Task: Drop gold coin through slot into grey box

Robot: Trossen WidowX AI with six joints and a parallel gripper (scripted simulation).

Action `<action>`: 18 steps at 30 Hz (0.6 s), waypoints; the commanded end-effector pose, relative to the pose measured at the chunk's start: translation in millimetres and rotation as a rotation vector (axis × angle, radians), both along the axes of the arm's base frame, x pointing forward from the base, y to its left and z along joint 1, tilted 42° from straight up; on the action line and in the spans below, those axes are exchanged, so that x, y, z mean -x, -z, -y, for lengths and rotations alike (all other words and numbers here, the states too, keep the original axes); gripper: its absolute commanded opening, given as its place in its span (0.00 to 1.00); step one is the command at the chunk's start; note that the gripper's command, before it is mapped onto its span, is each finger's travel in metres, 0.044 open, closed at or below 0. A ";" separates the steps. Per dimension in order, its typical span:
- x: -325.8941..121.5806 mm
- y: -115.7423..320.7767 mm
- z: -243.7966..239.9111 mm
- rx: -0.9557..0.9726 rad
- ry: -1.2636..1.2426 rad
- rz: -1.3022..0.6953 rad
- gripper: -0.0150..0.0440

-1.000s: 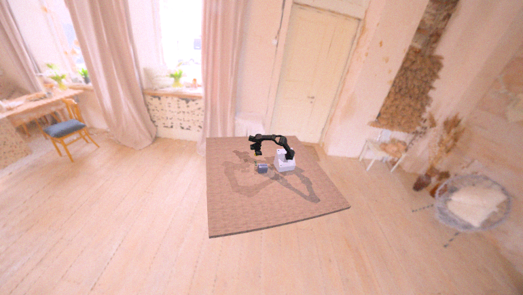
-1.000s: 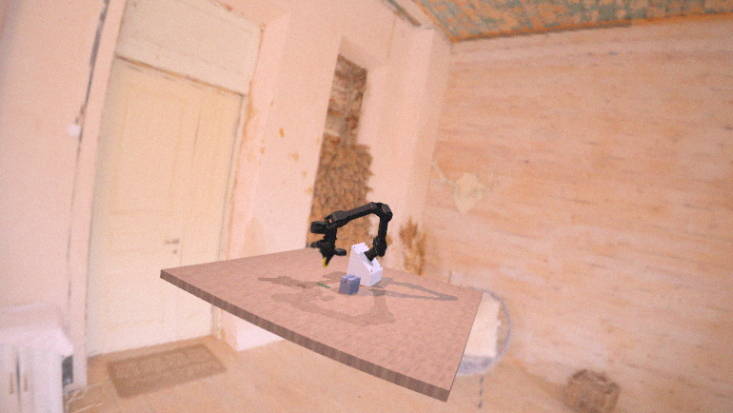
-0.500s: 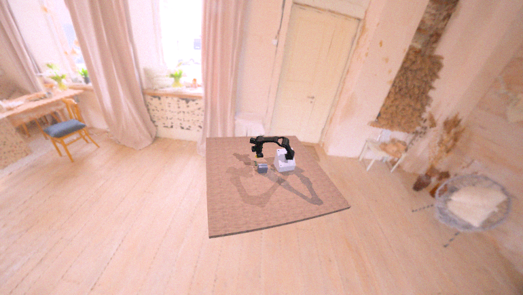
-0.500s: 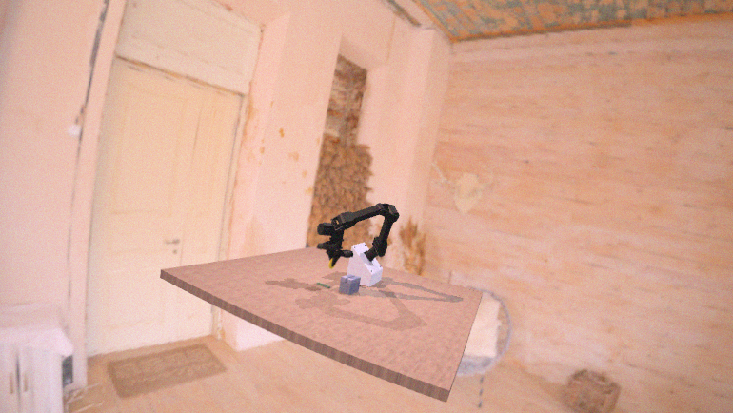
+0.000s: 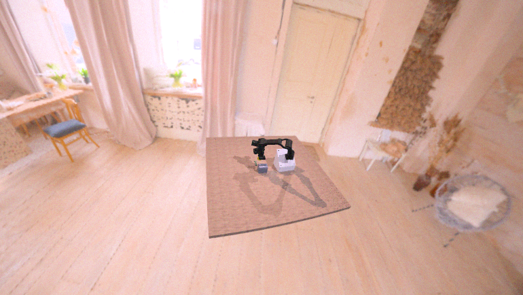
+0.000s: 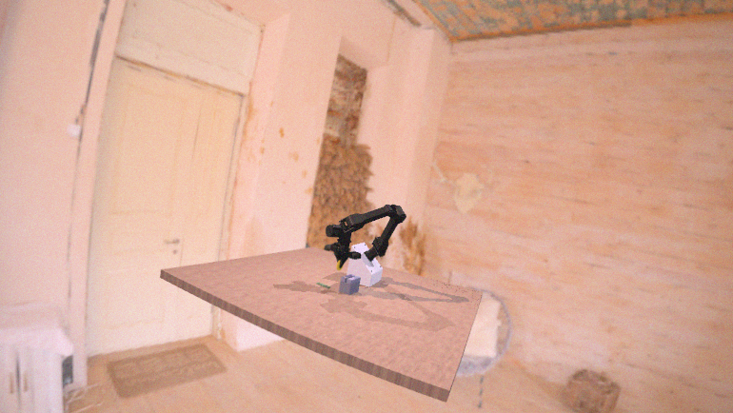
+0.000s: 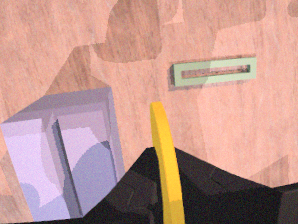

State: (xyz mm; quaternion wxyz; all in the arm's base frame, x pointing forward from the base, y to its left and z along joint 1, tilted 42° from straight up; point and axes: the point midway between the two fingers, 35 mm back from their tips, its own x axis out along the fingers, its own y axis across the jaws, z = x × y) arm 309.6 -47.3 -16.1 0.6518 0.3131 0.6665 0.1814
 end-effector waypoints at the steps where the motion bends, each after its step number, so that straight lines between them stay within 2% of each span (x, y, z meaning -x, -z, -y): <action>1: 2.1 -8.2 -8.4 -0.003 0.004 0.005 0.25; 18: 17.1 -32.7 -41.3 -0.010 0.002 0.005 0.25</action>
